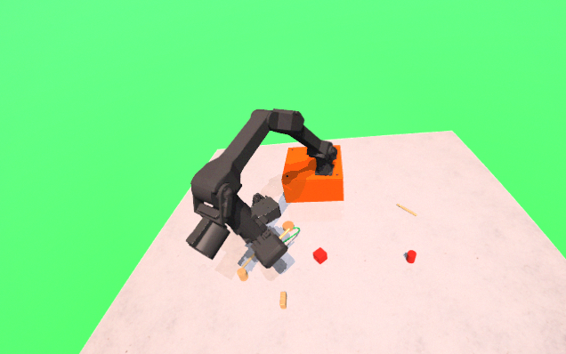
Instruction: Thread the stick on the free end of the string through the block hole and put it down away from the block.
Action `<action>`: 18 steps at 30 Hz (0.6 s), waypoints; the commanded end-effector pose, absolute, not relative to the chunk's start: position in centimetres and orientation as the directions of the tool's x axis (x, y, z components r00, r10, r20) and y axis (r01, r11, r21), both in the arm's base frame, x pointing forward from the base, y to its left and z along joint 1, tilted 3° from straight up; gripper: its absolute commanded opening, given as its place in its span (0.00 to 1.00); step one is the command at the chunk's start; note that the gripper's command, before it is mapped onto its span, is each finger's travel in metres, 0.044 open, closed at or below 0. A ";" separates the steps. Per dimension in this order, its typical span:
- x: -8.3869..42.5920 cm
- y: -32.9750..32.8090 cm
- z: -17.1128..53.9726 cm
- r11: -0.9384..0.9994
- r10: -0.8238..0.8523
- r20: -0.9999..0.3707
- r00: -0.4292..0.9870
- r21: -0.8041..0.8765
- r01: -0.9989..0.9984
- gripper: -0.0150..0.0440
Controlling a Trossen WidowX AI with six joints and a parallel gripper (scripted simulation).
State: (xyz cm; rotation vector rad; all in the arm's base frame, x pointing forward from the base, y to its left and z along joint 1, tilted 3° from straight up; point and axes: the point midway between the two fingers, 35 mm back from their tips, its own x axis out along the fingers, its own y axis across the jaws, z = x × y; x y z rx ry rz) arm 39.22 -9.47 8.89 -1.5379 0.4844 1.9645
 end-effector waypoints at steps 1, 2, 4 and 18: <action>39.2 -9.4 8.6 -0.756 0.221 -0.964 -0.149 -0.073 -0.650 0.25; 39.2 -9.4 8.5 -0.757 0.218 -0.965 -0.146 -0.073 -0.650 0.25; 39.3 -9.4 8.2 -0.758 0.212 -0.967 -0.139 -0.072 -0.649 0.25; 39.2 -9.4 6.4 -0.763 0.167 -0.982 -0.091 -0.070 -0.643 0.25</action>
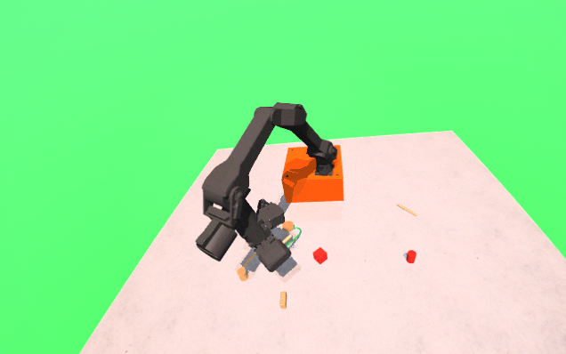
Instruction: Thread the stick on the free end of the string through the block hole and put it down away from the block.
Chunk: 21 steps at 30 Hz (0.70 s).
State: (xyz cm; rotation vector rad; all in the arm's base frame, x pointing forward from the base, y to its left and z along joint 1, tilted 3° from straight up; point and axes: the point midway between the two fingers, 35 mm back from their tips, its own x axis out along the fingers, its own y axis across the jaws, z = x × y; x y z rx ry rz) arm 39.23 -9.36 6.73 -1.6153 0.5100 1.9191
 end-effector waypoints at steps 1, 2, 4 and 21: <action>39.2 -9.4 6.3 -0.763 0.164 -0.983 -0.087 -0.070 -0.643 0.25; 39.2 -9.3 6.2 -0.763 0.161 -0.983 -0.083 -0.070 -0.642 0.25; 39.1 -9.3 5.9 -0.764 0.154 -0.985 -0.076 -0.070 -0.642 0.25; 38.5 -9.2 3.7 -0.768 0.100 -0.995 -0.012 -0.069 -0.637 0.25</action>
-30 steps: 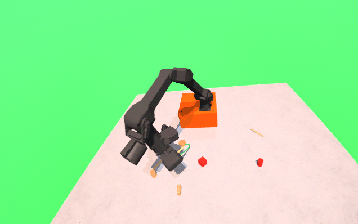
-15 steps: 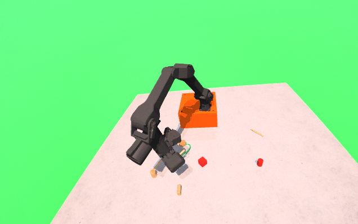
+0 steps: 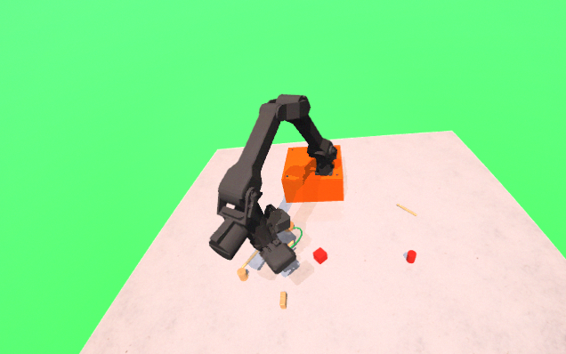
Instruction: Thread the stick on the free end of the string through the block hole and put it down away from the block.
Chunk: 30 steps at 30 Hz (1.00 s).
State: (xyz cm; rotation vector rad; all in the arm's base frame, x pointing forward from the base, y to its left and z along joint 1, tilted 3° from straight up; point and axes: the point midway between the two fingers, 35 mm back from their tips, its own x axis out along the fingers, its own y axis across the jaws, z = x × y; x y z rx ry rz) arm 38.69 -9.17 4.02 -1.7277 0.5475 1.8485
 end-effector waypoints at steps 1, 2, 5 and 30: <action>38.5 -9.1 3.6 -0.768 0.096 -0.995 -0.008 -0.069 -0.637 0.25; 38.4 -9.1 3.5 -0.768 0.093 -0.996 -0.004 -0.069 -0.637 0.25; 38.3 -9.1 3.1 -0.768 0.084 -0.996 0.008 -0.069 -0.636 0.25; 37.2 -8.9 0.8 -0.770 0.023 -0.996 0.085 -0.071 -0.634 0.25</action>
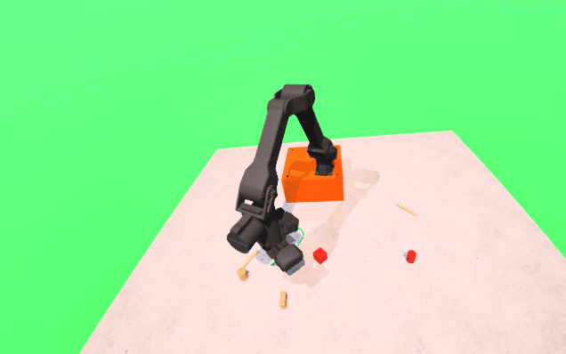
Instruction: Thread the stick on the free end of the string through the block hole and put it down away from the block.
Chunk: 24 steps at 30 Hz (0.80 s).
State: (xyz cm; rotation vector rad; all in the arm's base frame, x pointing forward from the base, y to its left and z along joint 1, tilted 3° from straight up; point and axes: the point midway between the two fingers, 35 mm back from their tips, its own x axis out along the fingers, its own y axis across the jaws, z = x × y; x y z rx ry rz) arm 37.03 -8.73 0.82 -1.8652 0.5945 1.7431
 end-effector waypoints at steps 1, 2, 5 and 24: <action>37.3 -9.0 0.8 -0.770 0.023 -0.996 0.085 -0.071 -0.634 0.25; 37.4 -9.1 0.9 -0.770 0.022 -0.996 0.085 -0.071 -0.634 0.25; 37.8 -9.3 0.9 -0.770 0.022 -0.996 0.085 -0.071 -0.634 0.25; 39.7 -10.8 1.1 -0.770 0.020 -0.996 0.088 -0.072 -0.634 0.25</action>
